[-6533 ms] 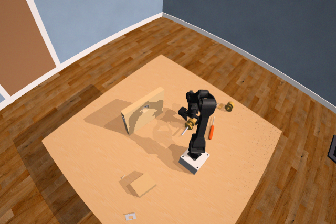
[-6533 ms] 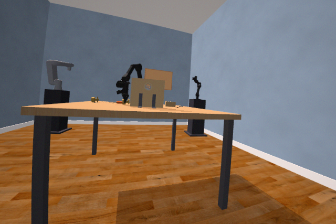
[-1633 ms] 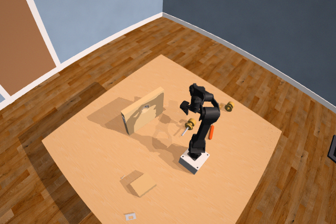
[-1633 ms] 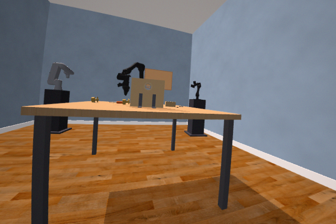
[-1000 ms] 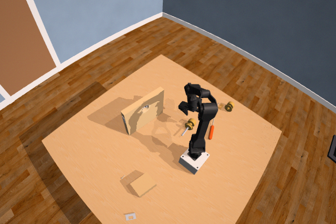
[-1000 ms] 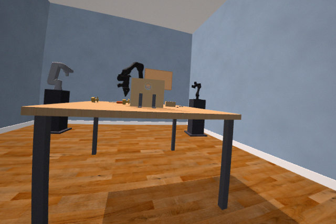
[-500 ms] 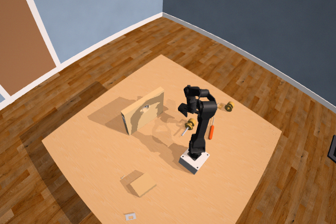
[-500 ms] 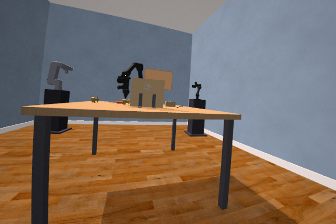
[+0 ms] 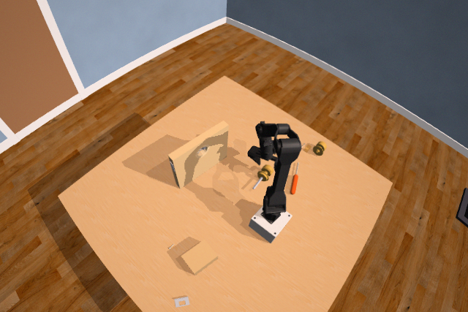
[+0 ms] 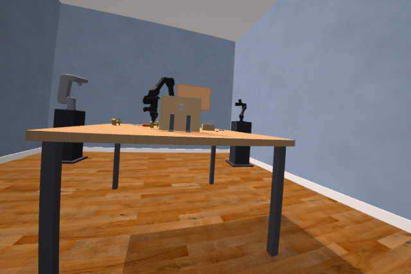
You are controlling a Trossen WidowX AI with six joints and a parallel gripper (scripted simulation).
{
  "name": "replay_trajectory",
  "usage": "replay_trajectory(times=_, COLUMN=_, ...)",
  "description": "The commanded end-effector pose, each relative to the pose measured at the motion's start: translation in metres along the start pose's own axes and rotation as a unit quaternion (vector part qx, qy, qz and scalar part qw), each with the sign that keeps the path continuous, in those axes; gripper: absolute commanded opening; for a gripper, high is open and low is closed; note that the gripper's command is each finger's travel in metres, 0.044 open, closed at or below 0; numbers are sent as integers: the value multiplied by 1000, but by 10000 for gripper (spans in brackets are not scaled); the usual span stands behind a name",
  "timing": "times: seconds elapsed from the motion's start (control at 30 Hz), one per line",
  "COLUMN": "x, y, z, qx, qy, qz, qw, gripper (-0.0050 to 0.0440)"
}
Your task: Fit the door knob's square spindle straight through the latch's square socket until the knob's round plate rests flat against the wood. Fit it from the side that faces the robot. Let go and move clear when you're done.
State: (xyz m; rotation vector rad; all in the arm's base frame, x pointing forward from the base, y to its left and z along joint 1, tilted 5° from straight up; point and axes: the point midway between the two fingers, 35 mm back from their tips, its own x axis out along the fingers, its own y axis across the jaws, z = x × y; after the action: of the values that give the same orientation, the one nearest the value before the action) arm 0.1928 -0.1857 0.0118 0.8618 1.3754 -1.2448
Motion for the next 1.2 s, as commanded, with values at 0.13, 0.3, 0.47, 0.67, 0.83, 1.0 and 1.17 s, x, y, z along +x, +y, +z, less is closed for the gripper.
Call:
replay_trajectory(times=0.13, x=16, y=2, z=-1, qx=-2, qy=2, qz=-6, qw=1000, gripper=440)
replay_trajectory(times=0.3, x=20, y=3, z=-1, qx=-2, qy=2, qz=-6, qw=1000, gripper=440)
replay_trajectory(times=0.47, x=27, y=5, z=0, qx=-2, qy=2, qz=-6, qw=1000, gripper=440)
replay_trajectory(times=0.67, x=32, y=6, z=0, qx=-2, qy=2, qz=-6, qw=1000, gripper=440)
replay_trajectory(times=0.83, x=32, y=6, z=0, qx=-2, qy=2, qz=-6, qw=1000, gripper=440)
replay_trajectory(times=1.0, x=32, y=6, z=0, qx=-2, qy=2, qz=-6, qw=1000, gripper=344)
replay_trajectory(times=1.17, x=32, y=6, z=0, qx=-2, qy=2, qz=-6, qw=1000, gripper=317)
